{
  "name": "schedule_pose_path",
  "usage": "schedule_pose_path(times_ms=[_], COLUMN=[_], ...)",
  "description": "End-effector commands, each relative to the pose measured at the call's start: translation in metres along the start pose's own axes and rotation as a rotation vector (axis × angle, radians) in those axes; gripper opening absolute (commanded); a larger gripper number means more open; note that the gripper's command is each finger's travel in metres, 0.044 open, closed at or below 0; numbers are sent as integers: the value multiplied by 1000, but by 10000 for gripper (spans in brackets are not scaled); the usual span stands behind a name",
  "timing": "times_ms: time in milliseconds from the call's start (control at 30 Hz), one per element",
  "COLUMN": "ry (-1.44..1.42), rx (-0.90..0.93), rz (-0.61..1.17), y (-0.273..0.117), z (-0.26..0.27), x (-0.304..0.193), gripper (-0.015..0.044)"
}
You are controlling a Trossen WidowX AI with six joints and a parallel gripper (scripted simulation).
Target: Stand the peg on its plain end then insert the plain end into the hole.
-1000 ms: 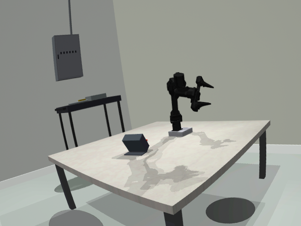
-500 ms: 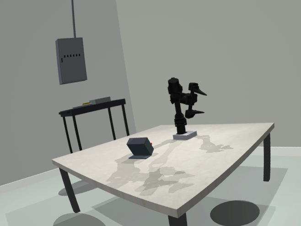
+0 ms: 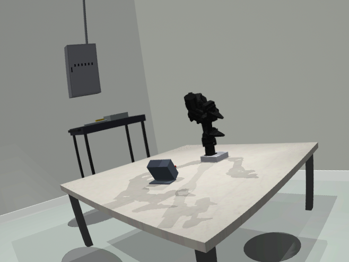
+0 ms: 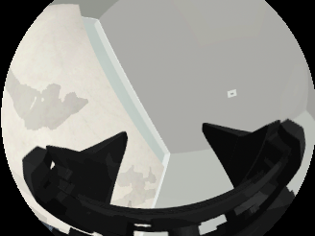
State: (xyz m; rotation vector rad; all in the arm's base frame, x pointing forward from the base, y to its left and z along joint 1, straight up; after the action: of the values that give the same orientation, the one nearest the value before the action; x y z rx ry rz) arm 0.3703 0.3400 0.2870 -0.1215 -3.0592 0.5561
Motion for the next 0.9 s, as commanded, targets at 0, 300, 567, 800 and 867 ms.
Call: schedule_pose_path(times_ms=[0,300,567,800,867], ry=[87,293,501,708,772], rx=[16,42,56,58,58], rz=[37,117,199,282,306], y=[-9,-28,-47,-66,-71], z=[4,16,28,41,44], x=[-6,-21,-34,-45,-47], gripper=[440,440,440,440,440])
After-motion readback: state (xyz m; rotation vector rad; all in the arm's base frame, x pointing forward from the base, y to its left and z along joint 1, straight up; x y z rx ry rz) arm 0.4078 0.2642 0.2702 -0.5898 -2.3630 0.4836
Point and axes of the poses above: the point midway between the two fingers, 35 mm back from their tips, its own y axis out along the fingers, its own z axis across the jaws, x = y × z, the point moved 6 cm from there along -y, back along the fingers, and after that the axes turned 15 degrees about -y, right-handed, at the moved point
